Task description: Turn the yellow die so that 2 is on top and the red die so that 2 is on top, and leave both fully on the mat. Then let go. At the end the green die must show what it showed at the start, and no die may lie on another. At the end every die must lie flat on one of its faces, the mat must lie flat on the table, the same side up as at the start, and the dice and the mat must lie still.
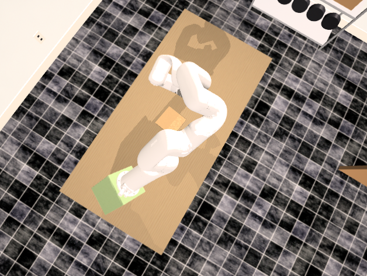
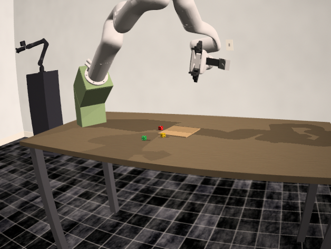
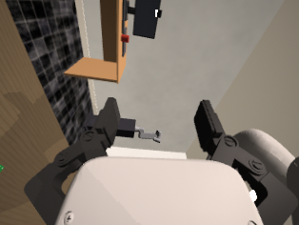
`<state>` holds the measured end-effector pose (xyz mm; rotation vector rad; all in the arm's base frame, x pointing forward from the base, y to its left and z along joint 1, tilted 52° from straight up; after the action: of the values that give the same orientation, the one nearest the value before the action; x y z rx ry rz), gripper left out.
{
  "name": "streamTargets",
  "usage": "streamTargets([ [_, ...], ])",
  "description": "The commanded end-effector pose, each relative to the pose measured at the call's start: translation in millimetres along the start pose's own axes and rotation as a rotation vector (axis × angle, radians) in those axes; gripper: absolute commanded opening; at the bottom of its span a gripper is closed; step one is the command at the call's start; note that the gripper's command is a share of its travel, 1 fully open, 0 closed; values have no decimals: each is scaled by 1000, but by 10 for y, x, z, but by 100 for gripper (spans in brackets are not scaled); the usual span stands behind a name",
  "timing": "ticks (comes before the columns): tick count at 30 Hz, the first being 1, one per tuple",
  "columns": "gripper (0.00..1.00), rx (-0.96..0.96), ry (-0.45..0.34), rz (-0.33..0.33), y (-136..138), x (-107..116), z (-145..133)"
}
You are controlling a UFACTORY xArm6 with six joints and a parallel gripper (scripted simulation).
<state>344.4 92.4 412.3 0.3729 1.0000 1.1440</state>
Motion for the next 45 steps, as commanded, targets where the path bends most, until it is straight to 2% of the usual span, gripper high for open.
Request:
streamTargets([
  [1,100,-2,-1,1,8,0,3],
  [19,100,0,-1,2,5,-3,2],
  [23,100,43,-13,32,-54,-74,-28],
  [28,100,211,-55,159,-281,-335,-180],
  [29,100,219,-57,166,-293,-348,-190],
  [30,100,266,-68,206,-356,-415,-245],
  [31,100,270,-69,210,-362,-421,-250],
  [32,100,322,-80,257,-432,-492,-317],
  [35,100,325,-81,260,-435,-496,-321],
  [37,100,427,-101,363,-572,-625,-475],
  [41,100,499,-112,446,-668,-704,-601],
  [42,100,539,-117,498,-723,-745,-680],
  [45,100,603,-121,588,-808,-799,-816],
])
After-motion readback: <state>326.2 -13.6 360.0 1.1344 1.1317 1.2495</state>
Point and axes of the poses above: the point where the finger pads meet when closed, its own x axis back along the fingers, its own y axis across the jaws, z = x × y, the point moved 8 cm from there along x, back along the fingers
